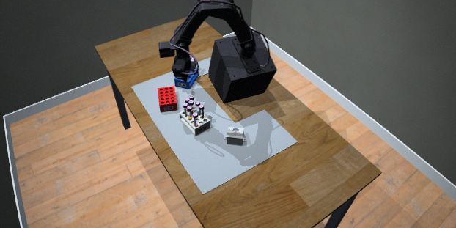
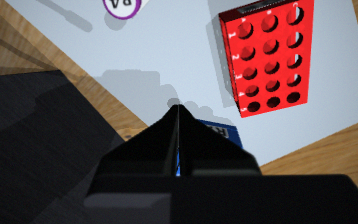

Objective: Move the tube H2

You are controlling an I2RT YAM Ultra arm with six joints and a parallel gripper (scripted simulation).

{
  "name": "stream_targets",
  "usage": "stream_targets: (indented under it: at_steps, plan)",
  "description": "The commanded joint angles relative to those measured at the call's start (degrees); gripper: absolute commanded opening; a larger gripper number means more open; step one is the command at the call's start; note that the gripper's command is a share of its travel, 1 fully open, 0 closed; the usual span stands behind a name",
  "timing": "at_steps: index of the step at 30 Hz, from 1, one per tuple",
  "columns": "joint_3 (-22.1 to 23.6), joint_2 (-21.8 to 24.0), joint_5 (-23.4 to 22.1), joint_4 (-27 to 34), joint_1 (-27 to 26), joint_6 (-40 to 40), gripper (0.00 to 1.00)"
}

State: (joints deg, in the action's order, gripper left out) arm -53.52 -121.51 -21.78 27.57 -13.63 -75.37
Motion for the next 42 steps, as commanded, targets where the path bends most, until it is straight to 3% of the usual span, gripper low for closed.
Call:
stream_targets:
  at_steps: [1,8,21,29,42]
  plan:
    - [1.1,2.57,-1.27,-0.72,1.71,3.94,0.0]
    - [0.81,2.85,-1.13,-0.55,0.93,4.48,0.0]
    - [3.2,8.01,-1.66,-1.3,11.15,14.15,0.0]
    - [3.01,8.27,-1.26,-1.15,10.37,14.73,0.0]
    - [5.16,12.89,-0.63,-1.89,19.33,23.07,0.0]
